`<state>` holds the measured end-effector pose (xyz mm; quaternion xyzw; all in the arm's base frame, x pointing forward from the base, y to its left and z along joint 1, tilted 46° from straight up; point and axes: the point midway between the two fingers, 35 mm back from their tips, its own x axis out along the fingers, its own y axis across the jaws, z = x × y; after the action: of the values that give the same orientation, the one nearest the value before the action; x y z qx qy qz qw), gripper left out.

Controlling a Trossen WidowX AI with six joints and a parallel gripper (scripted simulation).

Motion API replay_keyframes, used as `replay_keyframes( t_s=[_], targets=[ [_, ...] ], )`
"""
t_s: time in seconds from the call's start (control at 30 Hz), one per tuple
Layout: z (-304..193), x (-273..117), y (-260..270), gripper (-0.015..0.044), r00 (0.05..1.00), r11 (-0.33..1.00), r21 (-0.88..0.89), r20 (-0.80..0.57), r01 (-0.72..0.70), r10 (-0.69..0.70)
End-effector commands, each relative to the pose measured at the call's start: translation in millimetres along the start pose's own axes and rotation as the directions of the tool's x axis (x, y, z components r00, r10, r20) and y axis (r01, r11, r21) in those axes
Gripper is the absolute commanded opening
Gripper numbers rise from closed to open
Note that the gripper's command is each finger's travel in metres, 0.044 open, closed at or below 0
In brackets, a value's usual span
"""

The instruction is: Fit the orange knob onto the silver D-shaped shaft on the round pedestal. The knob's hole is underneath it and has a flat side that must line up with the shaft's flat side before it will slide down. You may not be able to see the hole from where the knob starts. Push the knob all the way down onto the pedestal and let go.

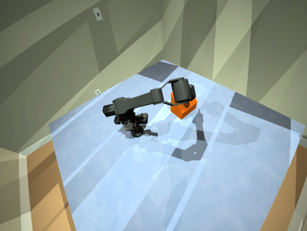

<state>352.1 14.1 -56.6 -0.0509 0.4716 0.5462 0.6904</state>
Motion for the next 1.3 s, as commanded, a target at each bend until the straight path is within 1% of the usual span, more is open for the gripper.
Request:
replay_keyframes(
  t_s=[0.0,0.8,1.0,1.07,1.2,1.27],
  targets=[
    [0.4,1.2,-0.4,0.0000,1.000,1.000,-0.026,0.003,0.001,-0.001],
    [0.0,3.5,2.5,0.0000,1.000,1.000,-0.026,0.003,0.001,-0.001],
    [0.8,-2.1,1.4,0.0000,1.000,1.000,-0.026,0.003,0.001,-0.001],
    [0.9,-2.2,1.3,0.0000,1.000,0.999,-0.053,0.003,0.001,-0.001],
    [1.2,-2.0,-0.2,0.0000,1.000,0.981,-0.194,0.003,0.002,-0.001],
    [1.0,-1.0,-2.0,0.0000,1.000,0.972,-0.234,0.003,0.002,-0.001]
  ],
)
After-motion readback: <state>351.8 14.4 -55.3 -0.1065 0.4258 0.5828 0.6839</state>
